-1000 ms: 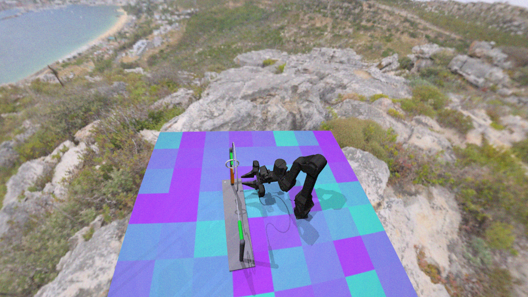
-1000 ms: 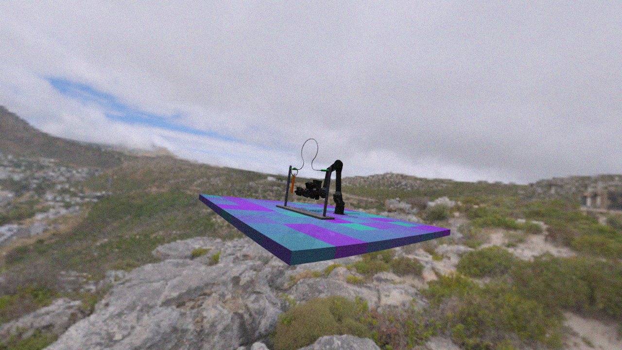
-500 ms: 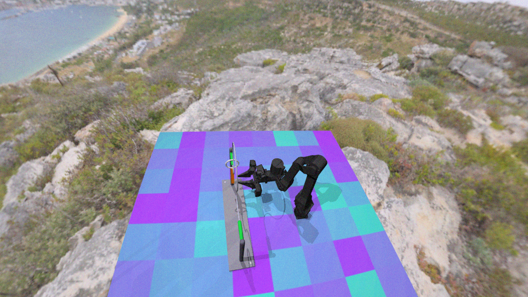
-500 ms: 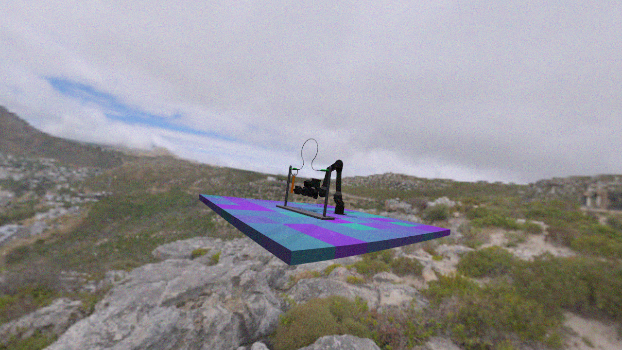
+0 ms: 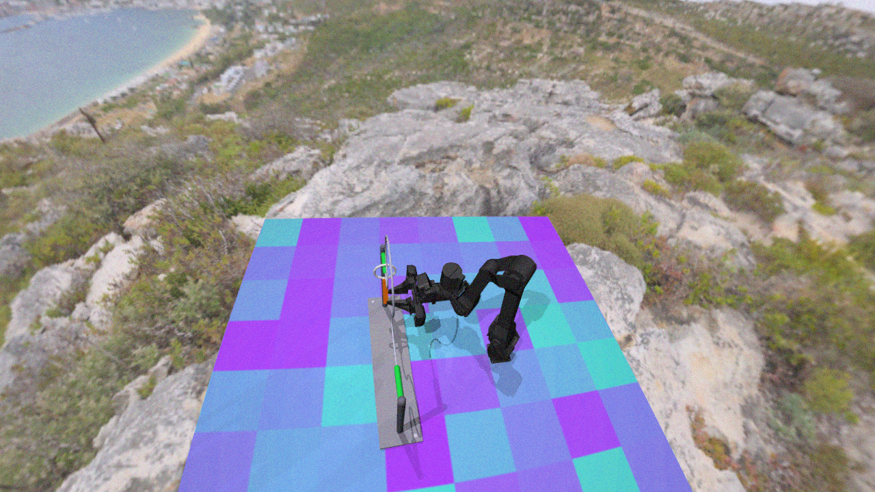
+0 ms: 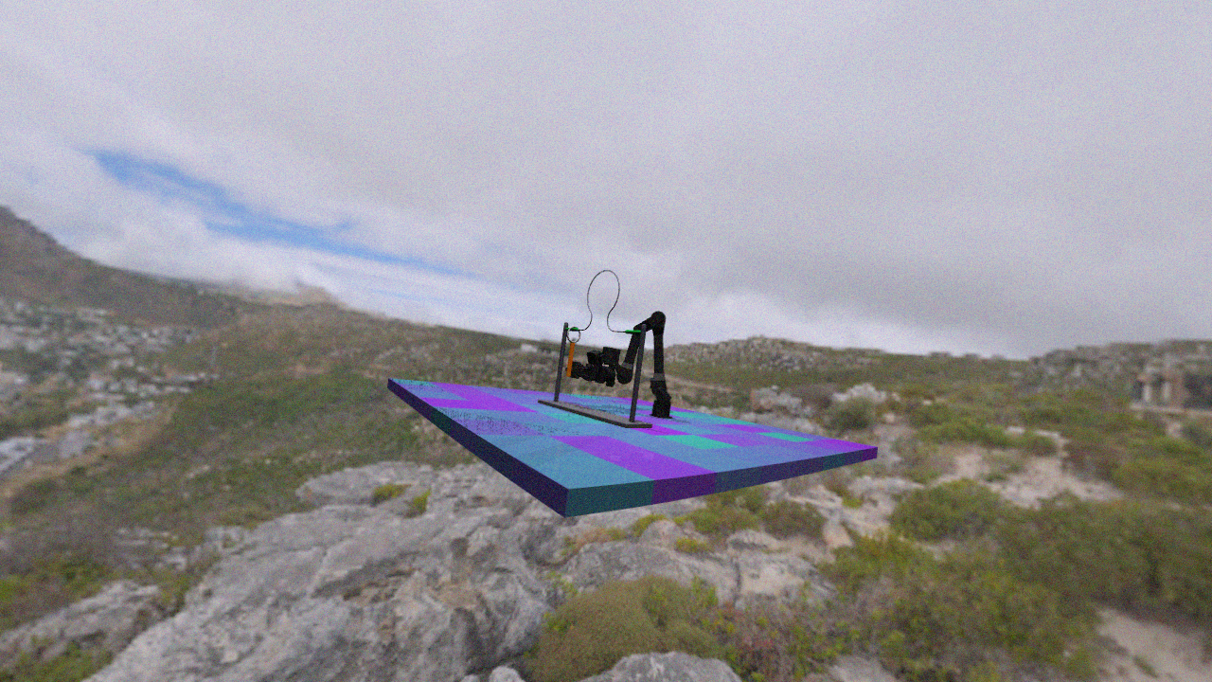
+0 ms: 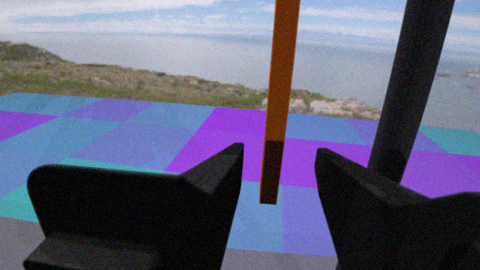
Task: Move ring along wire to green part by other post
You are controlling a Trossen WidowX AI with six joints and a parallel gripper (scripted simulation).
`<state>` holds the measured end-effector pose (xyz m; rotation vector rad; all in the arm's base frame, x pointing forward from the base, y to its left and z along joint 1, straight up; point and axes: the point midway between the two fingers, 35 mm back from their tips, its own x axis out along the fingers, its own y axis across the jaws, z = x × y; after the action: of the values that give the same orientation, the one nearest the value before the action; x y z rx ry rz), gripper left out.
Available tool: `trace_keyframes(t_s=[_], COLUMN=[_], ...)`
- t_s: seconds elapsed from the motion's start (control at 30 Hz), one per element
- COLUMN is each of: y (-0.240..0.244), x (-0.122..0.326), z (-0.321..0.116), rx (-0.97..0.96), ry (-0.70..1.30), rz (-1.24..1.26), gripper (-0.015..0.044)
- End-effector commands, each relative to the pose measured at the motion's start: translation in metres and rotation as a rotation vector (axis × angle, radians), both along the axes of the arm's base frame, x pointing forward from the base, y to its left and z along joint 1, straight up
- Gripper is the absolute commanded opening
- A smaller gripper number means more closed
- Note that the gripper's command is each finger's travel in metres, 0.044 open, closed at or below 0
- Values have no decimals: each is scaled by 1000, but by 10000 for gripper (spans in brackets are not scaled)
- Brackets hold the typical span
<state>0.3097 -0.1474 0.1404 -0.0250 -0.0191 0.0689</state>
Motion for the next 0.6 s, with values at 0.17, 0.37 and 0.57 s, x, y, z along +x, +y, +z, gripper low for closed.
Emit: trace_keyframes(t_s=[0.17,0.37,0.57], y=[1,2,4], x=[15,25,34], z=[0,0,0], rx=[8,8,8], ry=[1,0,-1], rz=[-4,-4,-4], gripper=[160,160,160])
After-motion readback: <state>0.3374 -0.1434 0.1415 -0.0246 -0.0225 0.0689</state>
